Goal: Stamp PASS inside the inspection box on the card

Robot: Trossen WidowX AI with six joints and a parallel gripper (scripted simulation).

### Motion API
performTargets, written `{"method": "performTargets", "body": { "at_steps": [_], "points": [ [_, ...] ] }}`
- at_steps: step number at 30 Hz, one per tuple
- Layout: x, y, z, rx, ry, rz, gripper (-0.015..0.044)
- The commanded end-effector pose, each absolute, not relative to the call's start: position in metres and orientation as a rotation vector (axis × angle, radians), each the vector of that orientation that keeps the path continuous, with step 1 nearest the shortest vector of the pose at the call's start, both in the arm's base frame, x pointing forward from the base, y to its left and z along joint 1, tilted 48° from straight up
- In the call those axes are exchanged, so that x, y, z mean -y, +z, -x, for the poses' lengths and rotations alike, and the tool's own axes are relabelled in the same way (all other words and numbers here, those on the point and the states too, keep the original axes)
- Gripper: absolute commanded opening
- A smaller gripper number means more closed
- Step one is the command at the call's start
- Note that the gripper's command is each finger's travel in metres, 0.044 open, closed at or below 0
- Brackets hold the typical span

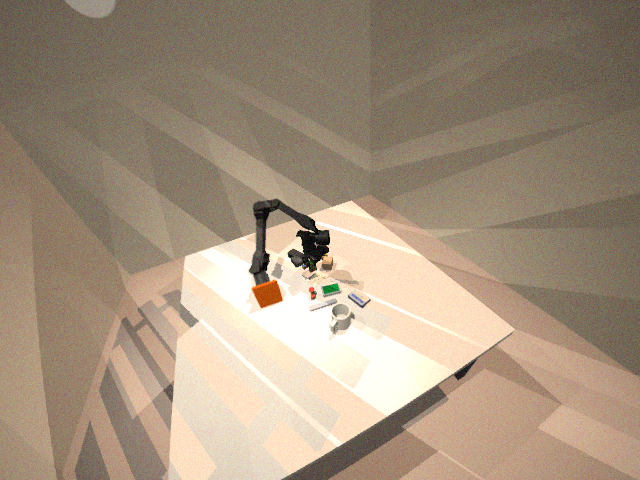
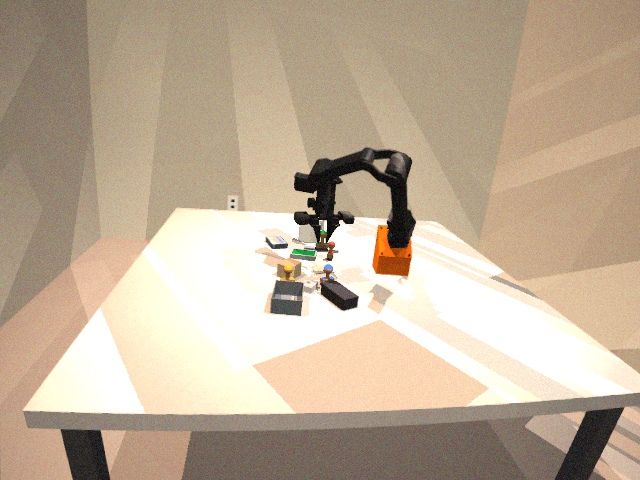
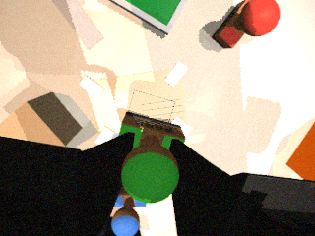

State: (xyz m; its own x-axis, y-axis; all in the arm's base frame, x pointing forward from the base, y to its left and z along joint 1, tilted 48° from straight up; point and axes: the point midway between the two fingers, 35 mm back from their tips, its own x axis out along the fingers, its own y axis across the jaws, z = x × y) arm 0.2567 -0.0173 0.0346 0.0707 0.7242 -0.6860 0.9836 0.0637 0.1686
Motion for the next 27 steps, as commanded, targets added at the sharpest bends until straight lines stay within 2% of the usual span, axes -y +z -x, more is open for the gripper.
{"method": "performTargets", "body": {
  "at_steps": [1, 27],
  "points": [
    [0.014, 0.033, -0.256, -1.712, -0.526, -1.726, 0.0000],
    [0.002, 0.021, -0.259, -1.711, -0.532, -1.723, 0.0000]
  ]
}}
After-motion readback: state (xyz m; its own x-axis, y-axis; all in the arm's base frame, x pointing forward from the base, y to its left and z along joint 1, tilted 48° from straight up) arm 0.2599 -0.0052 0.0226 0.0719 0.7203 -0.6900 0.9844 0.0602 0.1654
